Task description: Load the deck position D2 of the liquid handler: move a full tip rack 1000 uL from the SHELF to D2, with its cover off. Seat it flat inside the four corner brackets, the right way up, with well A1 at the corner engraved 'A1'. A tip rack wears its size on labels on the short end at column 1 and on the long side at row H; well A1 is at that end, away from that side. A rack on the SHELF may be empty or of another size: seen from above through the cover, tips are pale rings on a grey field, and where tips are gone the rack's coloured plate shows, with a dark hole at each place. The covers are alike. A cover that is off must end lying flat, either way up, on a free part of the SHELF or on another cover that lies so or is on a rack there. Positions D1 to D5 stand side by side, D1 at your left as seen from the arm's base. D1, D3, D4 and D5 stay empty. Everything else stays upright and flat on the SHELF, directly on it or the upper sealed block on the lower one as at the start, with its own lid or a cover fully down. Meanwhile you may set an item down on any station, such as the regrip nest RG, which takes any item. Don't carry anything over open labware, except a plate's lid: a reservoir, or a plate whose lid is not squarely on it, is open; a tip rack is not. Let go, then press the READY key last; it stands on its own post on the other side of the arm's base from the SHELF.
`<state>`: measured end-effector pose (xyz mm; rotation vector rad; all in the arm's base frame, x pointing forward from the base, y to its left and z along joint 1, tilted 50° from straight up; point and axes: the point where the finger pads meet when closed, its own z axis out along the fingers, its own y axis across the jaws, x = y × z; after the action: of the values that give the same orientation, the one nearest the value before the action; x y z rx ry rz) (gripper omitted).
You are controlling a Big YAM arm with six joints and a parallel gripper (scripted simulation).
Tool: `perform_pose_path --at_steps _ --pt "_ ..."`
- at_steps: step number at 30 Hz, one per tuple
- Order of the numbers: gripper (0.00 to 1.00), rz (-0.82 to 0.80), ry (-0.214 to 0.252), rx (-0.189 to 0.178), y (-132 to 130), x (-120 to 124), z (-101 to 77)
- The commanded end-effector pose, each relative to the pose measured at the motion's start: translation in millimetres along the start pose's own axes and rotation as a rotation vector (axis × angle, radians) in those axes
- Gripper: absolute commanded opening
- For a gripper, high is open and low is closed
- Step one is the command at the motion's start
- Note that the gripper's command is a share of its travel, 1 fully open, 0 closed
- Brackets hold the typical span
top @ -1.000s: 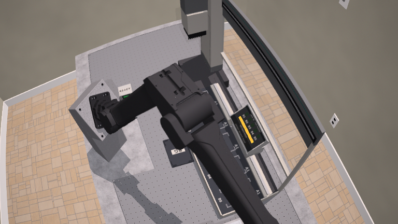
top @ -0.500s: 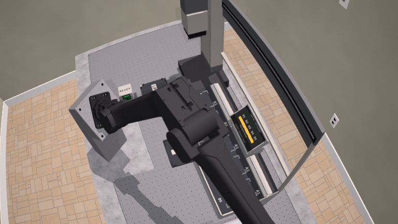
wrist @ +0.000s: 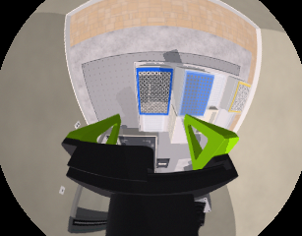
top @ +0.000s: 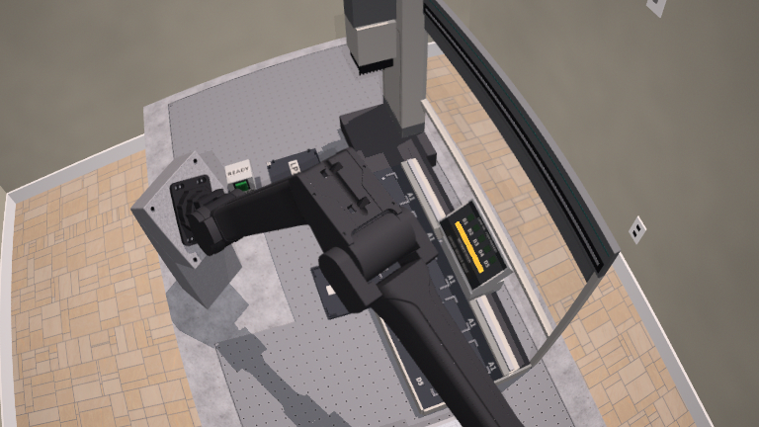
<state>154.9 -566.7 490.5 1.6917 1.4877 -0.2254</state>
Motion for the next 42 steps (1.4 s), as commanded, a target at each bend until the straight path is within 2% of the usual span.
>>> perform_pose_path --at_steps 1,42 --pt "1.00 0.008 0.007 0.001 -0.6 0.6 17.0" --pt "1.00 0.005 0.009 -0.001 1.4 3.6 77.8"
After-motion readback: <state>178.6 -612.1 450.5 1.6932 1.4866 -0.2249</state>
